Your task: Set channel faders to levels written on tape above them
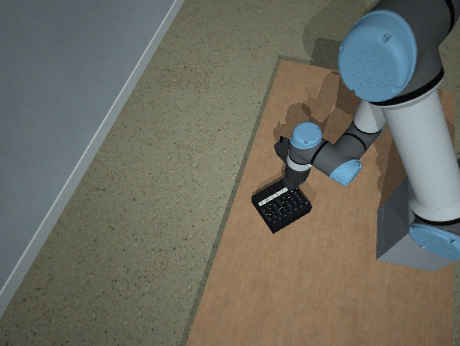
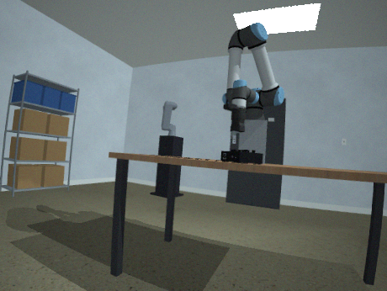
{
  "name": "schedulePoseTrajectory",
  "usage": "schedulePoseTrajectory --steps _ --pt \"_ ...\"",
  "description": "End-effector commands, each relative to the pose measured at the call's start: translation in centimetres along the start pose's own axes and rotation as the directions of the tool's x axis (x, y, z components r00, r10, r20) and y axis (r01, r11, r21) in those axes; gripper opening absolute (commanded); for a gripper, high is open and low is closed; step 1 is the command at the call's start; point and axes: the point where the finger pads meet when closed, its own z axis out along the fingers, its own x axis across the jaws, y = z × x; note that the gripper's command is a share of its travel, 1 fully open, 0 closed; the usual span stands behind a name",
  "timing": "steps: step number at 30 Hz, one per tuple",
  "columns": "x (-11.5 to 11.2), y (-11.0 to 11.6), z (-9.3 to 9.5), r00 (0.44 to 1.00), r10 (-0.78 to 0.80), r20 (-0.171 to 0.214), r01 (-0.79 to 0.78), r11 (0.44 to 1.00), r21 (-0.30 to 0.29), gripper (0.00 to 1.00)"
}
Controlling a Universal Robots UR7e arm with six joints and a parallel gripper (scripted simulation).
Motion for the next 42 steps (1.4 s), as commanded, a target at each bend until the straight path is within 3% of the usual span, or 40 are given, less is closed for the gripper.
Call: schedulePoseTrajectory --steps 1,42 --pt "0.19 -0.01 -0.04 0.999 0.044 -0.001 -0.044 0.999 0.002 0.0" --pt "0.53 0.06 -0.04 0.994 0.11 -0.001 -0.11 0.994 0.002 0.0"
